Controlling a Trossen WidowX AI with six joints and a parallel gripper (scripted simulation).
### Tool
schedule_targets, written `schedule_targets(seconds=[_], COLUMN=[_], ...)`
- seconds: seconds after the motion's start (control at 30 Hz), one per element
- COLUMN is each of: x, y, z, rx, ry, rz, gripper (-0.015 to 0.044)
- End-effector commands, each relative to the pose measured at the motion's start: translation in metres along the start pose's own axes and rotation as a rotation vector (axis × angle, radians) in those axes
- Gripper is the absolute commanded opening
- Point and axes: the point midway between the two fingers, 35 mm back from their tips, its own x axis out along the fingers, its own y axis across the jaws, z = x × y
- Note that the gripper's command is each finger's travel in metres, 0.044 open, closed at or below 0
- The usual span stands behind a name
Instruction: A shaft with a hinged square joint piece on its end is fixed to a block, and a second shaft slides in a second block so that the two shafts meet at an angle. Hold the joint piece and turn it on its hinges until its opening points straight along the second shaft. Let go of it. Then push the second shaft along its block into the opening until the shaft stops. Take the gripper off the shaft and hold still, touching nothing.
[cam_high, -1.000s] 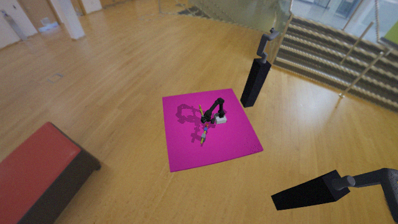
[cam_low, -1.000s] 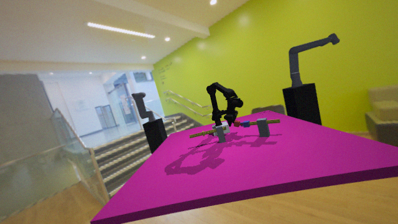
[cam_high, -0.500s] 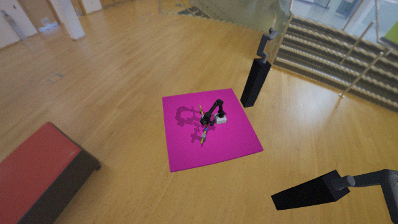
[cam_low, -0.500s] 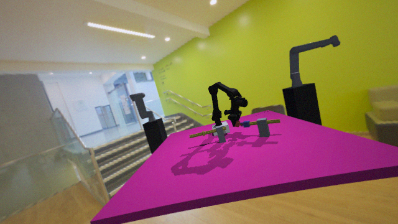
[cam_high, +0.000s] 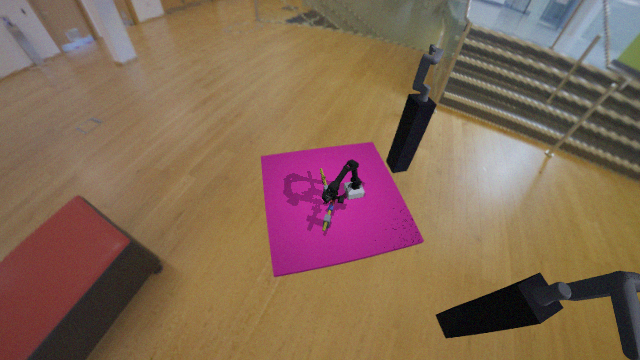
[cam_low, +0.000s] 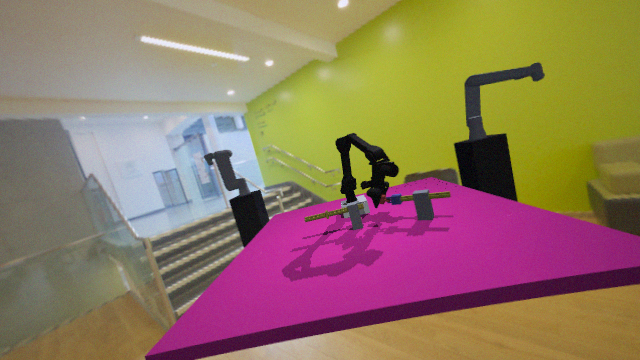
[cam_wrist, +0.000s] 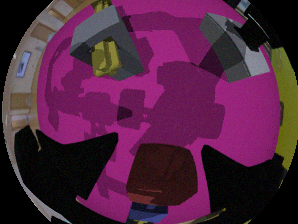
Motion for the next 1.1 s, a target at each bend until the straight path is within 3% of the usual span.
schedule_targets(seconds=[0.0,0.27,1.07], x=[0.0058,0.0058,0.0058], y=[-0.0018,-0.0018,-0.0018], z=[0.001,0.001,0.001], rx=[-0.007,-0.007,-0.007], ry=[-0.01,-0.01,-0.01], rz=[-0.009,-0.009,-0.009], gripper=[0.0387,0.0182,0.0182])
